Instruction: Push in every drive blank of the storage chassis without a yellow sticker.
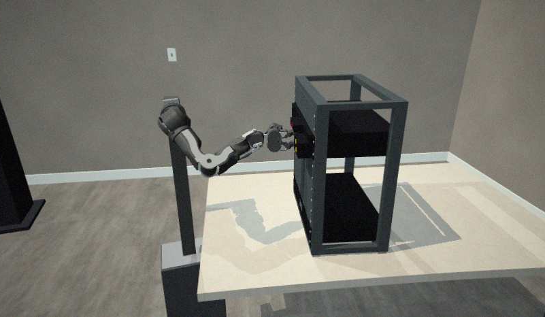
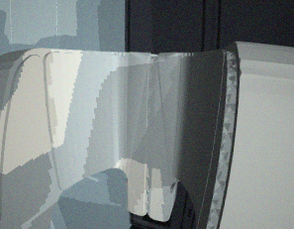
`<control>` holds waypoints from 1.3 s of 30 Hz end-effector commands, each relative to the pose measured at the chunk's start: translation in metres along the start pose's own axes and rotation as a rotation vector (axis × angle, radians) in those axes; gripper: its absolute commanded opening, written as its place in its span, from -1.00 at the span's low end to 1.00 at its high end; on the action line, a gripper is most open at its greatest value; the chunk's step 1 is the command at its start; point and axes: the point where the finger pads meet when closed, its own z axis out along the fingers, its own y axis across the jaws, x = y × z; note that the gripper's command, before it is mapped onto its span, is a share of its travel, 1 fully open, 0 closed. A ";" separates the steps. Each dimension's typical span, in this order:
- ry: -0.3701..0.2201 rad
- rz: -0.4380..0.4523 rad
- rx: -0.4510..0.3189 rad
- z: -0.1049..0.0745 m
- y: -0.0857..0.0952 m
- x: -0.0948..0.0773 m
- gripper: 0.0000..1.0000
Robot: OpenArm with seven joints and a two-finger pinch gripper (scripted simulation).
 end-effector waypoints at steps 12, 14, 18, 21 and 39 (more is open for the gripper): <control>0.057 0.004 -0.003 0.002 0.002 0.014 -1.00; 0.057 0.004 -0.003 0.002 0.002 0.014 -1.00; 0.059 0.004 -0.004 0.000 0.003 0.014 -1.00; 0.061 0.004 -0.006 -0.007 0.003 0.015 -1.00; 0.060 0.004 -0.007 -0.093 0.003 0.011 -1.00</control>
